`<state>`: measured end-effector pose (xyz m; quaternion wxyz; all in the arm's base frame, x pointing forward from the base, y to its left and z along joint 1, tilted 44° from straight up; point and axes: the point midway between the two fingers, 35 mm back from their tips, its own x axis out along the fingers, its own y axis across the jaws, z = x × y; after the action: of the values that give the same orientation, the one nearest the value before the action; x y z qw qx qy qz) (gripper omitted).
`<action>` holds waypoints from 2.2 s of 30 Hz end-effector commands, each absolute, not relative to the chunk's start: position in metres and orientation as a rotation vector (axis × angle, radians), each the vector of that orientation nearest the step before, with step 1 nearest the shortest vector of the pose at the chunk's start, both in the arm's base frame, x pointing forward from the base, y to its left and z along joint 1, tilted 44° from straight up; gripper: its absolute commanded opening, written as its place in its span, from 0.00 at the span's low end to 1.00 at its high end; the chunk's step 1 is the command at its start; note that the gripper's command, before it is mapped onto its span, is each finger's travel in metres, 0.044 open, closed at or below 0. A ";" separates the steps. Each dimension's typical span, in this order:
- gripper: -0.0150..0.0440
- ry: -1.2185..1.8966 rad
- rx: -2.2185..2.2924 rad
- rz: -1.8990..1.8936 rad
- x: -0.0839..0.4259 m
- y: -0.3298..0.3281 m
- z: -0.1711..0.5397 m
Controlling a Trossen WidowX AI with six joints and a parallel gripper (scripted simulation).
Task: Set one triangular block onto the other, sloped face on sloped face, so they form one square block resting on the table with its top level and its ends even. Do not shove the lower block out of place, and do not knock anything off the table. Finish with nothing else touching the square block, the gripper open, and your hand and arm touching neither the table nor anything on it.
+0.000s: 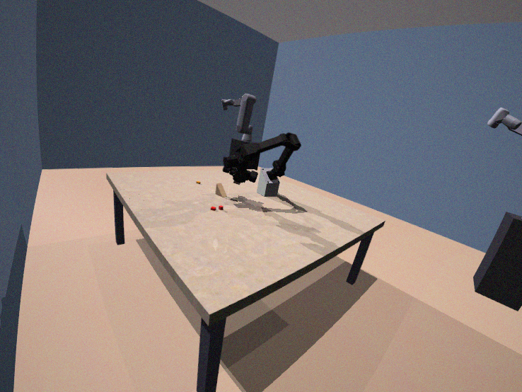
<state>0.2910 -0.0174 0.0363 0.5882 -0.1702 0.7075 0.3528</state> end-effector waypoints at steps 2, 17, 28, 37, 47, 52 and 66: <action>0.25 1.675 -0.214 0.692 0.289 -0.019 0.034; 0.25 1.719 0.268 0.352 0.285 -0.022 0.030; 0.25 1.726 0.626 0.110 0.284 -0.024 0.028; 0.25 1.715 0.921 -0.083 0.283 -0.027 0.028; 0.25 1.689 1.249 -0.294 0.282 -0.030 0.029; 0.25 1.671 1.413 -0.397 0.282 -0.032 0.030; 0.25 1.620 1.756 -0.610 0.282 -0.036 0.032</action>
<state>0.2815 -0.0356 0.0314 0.3499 0.6560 0.6298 -0.2252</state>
